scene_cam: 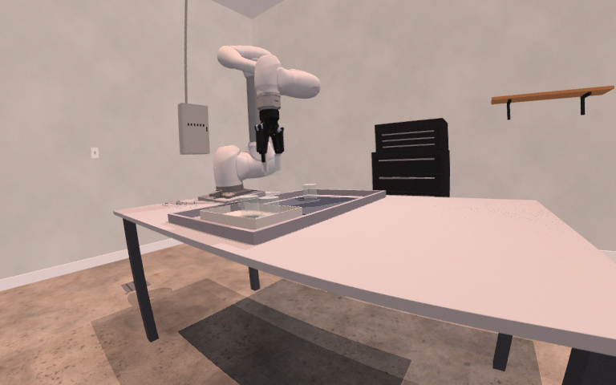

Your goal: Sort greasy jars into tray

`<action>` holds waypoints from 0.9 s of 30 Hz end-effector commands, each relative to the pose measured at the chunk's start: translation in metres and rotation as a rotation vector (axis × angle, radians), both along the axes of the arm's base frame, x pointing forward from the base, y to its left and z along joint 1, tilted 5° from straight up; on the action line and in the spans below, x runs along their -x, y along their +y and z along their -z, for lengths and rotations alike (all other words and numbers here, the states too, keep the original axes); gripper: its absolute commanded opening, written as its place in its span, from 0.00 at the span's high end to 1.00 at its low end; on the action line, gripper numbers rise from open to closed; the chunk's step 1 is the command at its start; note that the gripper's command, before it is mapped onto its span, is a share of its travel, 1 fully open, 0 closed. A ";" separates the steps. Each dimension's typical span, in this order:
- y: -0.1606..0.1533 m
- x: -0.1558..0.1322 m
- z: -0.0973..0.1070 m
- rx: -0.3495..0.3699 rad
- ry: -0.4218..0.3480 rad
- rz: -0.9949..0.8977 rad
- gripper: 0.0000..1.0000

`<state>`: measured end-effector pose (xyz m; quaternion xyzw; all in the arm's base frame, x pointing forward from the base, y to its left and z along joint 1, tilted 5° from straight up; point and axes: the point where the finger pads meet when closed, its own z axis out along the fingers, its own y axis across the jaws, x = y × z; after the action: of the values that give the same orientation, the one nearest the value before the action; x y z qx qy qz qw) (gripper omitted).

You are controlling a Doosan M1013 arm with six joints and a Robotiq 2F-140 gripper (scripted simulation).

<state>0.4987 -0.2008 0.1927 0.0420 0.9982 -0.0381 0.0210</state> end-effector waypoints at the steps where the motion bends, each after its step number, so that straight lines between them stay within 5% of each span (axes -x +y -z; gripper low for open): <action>1: -0.007 0.005 0.001 -0.003 -0.005 0.000 1.00; 27: -0.077 0.044 -0.002 -0.003 -0.005 0.000 1.00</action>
<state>0.4594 -0.2708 0.1960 0.0419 0.9982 -0.0376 0.0206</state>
